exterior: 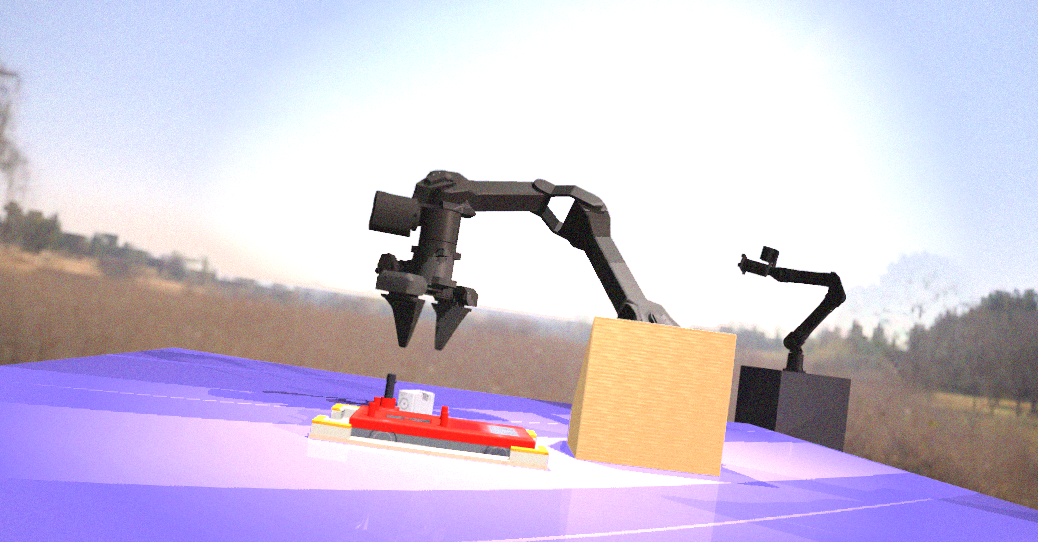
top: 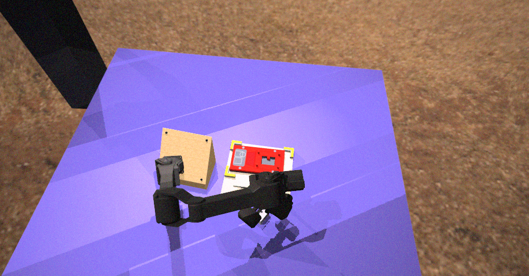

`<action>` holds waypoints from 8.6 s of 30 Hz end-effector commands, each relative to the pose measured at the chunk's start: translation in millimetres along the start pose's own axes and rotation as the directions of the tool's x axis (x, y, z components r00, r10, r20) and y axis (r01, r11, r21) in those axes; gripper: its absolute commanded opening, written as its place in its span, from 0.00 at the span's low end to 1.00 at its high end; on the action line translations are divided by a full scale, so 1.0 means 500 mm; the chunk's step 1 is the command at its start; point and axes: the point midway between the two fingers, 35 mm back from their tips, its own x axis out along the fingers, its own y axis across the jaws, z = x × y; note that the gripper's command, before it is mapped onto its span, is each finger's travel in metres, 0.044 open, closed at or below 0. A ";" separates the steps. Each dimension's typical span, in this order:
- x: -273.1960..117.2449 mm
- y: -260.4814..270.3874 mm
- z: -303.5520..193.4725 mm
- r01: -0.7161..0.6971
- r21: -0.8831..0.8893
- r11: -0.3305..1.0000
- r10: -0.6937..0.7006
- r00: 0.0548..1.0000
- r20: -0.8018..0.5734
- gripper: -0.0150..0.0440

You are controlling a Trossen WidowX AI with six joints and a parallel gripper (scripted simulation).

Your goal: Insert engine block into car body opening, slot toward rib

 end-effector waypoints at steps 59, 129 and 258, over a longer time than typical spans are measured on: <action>0.160 0.001 -0.008 0.001 0.004 1.000 -0.001 1.000 -0.004 0.41; -0.040 0.013 -0.031 -0.015 -0.016 1.000 0.021 0.901 0.433 0.25; 0.120 0.014 -0.117 0.003 -0.019 1.000 0.013 0.648 0.762 1.00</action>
